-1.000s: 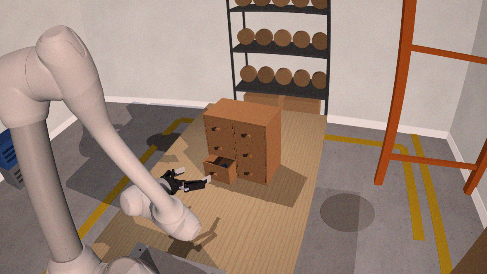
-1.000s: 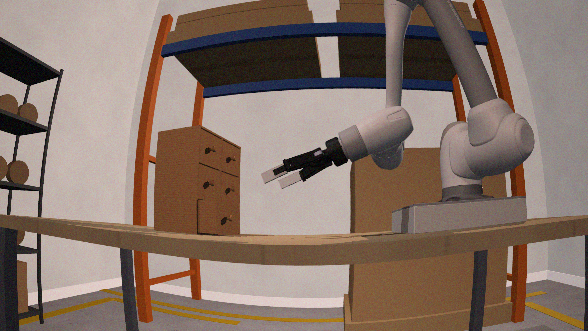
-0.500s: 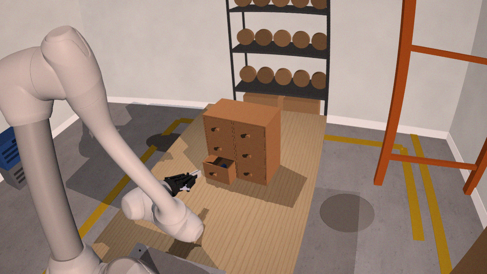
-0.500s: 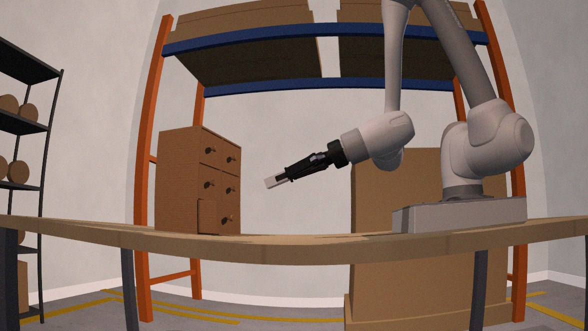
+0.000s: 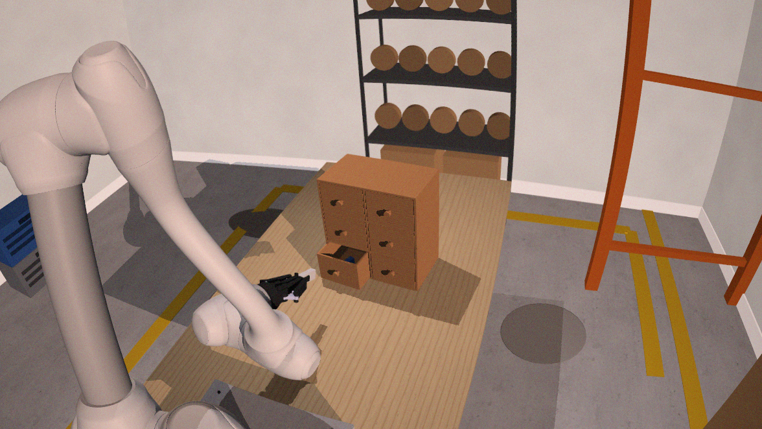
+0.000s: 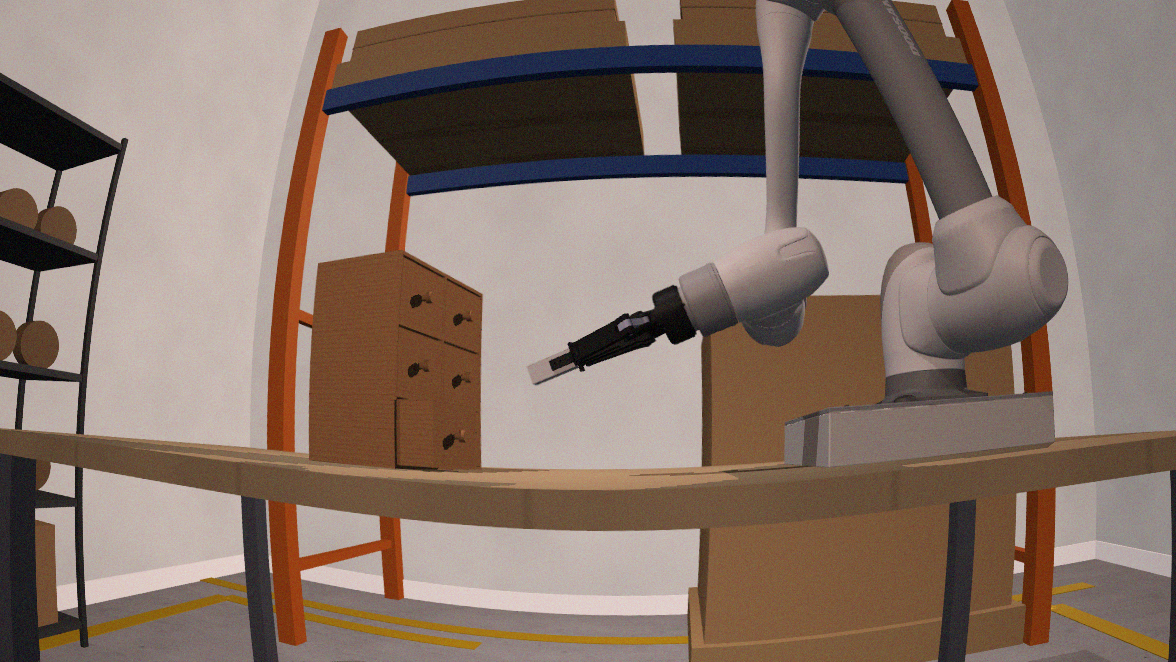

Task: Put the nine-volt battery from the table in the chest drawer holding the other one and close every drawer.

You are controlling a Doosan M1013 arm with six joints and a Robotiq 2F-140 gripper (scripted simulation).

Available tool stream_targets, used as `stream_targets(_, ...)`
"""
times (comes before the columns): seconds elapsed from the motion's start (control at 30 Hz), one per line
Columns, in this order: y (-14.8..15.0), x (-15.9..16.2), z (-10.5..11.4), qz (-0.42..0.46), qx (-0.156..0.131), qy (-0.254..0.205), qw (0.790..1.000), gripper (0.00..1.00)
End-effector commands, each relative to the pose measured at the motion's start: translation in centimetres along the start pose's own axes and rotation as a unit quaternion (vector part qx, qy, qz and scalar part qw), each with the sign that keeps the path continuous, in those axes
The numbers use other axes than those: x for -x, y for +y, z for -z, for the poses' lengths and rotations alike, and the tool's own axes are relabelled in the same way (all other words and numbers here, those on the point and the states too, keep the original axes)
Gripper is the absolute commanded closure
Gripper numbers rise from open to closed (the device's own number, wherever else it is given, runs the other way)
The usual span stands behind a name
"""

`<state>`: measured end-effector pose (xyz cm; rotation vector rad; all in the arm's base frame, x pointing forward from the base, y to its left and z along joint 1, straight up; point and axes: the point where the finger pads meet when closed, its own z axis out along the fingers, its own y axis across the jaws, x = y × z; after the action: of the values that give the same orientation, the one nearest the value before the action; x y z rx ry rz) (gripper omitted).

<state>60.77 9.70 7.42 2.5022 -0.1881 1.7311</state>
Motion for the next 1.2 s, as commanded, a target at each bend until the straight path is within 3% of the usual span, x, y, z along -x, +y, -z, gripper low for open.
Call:
stream_targets(0.0, -0.2, 0.4, -0.8, -0.003, -0.003, 0.002, 1.0, 1.0)
stream_targets(0.43, -0.2, 4.5, -6.7, -0.003, -0.003, 0.002, 1.0, 1.0)
stream_targets(0.67, -0.3, 5.7, -8.2, -0.003, -0.003, 0.002, 1.0, 1.0)
stream_targets(1.17, -0.3, 6.1, -8.8, -0.003, -0.003, 0.002, 1.0, 1.0)
